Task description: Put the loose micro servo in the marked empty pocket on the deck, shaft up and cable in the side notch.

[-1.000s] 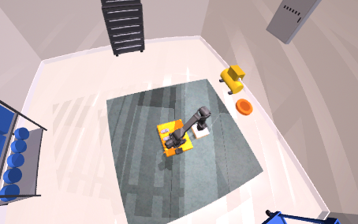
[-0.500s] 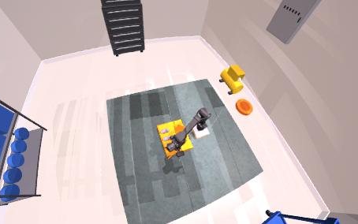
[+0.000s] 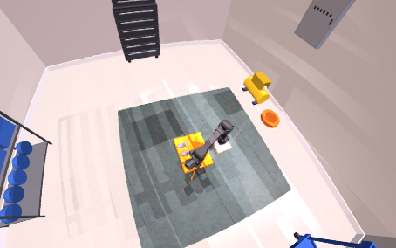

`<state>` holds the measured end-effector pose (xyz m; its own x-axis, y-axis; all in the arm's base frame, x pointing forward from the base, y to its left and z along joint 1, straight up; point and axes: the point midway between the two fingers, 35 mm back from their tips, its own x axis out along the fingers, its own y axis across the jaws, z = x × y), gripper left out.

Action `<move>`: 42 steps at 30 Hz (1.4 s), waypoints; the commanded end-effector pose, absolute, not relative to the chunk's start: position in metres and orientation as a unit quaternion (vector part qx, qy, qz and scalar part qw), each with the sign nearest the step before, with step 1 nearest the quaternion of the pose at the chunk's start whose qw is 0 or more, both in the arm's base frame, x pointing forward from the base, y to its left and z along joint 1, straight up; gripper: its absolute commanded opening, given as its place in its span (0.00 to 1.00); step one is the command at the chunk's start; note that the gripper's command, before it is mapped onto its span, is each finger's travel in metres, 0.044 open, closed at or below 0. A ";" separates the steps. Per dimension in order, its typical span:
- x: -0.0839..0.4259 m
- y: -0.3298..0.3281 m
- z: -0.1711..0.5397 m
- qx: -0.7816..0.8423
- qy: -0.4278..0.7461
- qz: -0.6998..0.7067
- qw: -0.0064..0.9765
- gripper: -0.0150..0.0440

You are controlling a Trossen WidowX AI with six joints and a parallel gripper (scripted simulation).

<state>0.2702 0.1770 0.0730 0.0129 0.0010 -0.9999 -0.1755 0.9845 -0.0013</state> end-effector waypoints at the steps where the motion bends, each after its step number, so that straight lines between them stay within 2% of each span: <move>1: 0.272 0.180 0.092 -0.055 0.694 0.064 0.715 0.25; 2: 0.272 0.180 0.092 -0.055 0.694 0.064 0.715 0.25; 12: 0.225 0.141 0.136 -0.089 0.692 0.095 0.710 0.70; 19: 0.223 0.140 0.134 -0.090 0.692 0.096 0.710 1.00; 42: 0.224 0.140 0.091 -0.090 0.692 0.096 0.710 1.00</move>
<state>0.2254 0.1406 0.0960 0.0291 0.0119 -0.9995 -0.2551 0.9669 0.0041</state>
